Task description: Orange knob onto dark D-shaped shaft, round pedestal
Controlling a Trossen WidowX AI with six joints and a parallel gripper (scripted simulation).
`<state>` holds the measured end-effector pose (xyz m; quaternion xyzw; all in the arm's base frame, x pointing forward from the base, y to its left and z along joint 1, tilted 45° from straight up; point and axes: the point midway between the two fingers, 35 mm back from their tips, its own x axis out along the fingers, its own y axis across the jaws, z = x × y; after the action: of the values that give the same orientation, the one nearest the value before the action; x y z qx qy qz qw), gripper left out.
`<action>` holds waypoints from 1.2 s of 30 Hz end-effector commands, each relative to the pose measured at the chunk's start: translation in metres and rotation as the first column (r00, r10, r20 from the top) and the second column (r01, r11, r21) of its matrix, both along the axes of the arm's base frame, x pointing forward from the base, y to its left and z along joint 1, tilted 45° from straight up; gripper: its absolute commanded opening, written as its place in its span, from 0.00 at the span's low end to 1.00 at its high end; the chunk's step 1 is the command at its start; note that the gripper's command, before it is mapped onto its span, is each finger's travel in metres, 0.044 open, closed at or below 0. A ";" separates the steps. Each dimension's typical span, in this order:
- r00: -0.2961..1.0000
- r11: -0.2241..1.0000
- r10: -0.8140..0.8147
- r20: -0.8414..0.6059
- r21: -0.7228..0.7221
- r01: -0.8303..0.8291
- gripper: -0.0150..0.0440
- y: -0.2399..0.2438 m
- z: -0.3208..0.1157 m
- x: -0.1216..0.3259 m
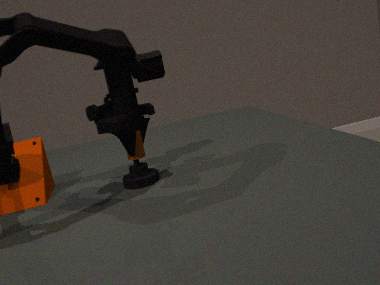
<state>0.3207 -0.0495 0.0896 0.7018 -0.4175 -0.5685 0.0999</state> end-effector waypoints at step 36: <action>0.973 0.986 0.164 -0.161 0.010 -0.165 0.25 0.000 0.000 0.001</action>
<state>0.3202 -0.0489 0.0898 0.6901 -0.3694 -0.6019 0.1583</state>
